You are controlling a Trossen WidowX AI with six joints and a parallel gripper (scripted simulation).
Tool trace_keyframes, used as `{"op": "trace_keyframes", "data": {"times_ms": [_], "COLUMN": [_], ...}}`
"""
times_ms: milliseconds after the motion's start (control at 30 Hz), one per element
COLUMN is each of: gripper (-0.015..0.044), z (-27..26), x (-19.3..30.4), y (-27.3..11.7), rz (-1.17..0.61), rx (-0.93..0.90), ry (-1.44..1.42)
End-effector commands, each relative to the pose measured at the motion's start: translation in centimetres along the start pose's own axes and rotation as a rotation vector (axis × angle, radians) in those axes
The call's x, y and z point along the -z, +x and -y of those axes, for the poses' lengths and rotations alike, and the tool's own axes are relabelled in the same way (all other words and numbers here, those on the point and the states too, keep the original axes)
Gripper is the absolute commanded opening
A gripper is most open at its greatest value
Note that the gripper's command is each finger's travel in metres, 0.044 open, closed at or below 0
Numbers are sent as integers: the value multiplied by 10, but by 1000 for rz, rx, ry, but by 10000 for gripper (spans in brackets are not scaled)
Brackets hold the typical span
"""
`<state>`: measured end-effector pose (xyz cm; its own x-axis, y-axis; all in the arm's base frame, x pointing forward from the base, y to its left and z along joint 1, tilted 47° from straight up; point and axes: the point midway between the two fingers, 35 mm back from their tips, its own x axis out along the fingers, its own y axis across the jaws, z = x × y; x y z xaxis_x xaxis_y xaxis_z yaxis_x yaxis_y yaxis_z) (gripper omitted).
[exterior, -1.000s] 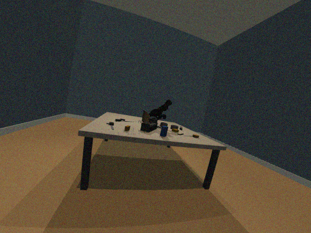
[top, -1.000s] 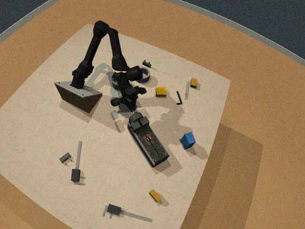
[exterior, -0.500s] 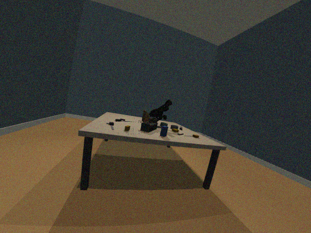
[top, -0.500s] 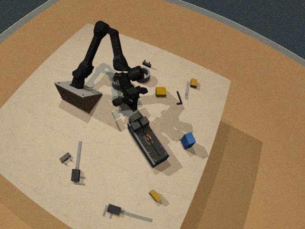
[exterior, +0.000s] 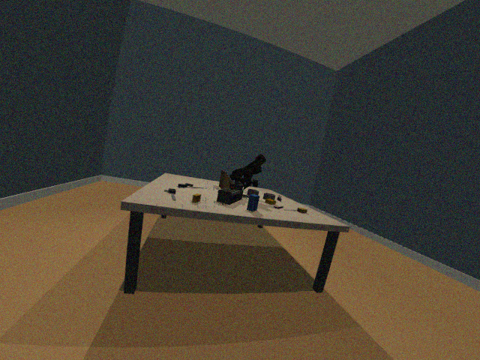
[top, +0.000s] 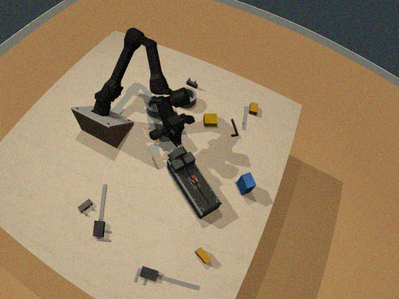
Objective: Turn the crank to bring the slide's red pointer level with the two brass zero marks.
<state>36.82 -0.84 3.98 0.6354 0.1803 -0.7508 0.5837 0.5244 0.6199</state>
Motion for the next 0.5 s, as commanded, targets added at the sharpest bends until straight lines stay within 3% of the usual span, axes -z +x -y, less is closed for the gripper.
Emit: {"op": "trace_keyframes", "data": {"times_ms": [0,467], "gripper": [0,0], "z": [-3,4], "x": [7,19], "y": [7,19], "rz": [-9,-9], "rx": [-5,-5], "ry": [-2,-2]}}
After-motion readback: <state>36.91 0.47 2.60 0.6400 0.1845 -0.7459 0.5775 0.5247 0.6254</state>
